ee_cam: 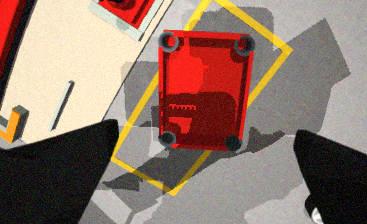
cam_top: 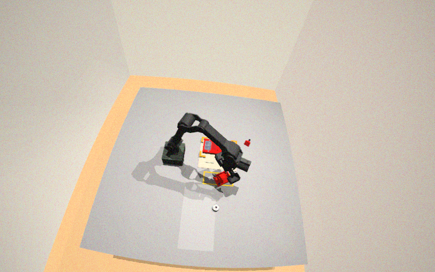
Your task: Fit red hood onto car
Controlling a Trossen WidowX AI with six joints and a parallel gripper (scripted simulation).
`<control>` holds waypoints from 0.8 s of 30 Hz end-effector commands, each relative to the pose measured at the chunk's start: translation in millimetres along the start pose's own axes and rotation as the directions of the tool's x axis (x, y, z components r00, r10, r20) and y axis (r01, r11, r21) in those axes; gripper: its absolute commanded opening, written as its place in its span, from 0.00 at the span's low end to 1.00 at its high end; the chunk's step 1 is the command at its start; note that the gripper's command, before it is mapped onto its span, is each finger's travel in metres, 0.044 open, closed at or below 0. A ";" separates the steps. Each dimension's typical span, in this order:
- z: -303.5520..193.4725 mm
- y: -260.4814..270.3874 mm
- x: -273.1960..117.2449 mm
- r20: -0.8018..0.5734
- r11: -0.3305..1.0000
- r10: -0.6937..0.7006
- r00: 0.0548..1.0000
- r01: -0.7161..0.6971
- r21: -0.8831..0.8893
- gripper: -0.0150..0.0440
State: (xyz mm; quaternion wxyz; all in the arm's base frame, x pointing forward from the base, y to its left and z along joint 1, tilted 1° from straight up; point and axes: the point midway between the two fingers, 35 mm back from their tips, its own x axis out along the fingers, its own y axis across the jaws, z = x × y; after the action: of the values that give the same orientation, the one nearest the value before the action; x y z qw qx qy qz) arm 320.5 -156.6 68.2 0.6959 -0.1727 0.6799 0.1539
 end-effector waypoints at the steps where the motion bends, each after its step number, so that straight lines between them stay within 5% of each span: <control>1: 0.0 0.0 0.5 0.001 1.000 0.000 1.000 0.000 0.000 1.00; 5: -0.4 -0.2 4.1 0.035 1.000 0.011 0.999 -0.012 0.005 1.00; 10: -4.2 -1.3 24.4 0.293 0.997 0.066 0.954 -0.077 0.026 1.00; 20: -24.0 4.3 28.9 0.754 0.999 0.030 0.656 -0.052 0.006 1.00; 24: -28.6 7.1 25.9 0.803 1.000 0.015 0.595 -0.030 0.004 1.00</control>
State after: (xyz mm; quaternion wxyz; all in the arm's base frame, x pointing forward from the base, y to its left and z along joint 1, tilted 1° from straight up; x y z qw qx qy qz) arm 295.3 -166.4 37.5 0.9161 -0.0625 0.3334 0.2140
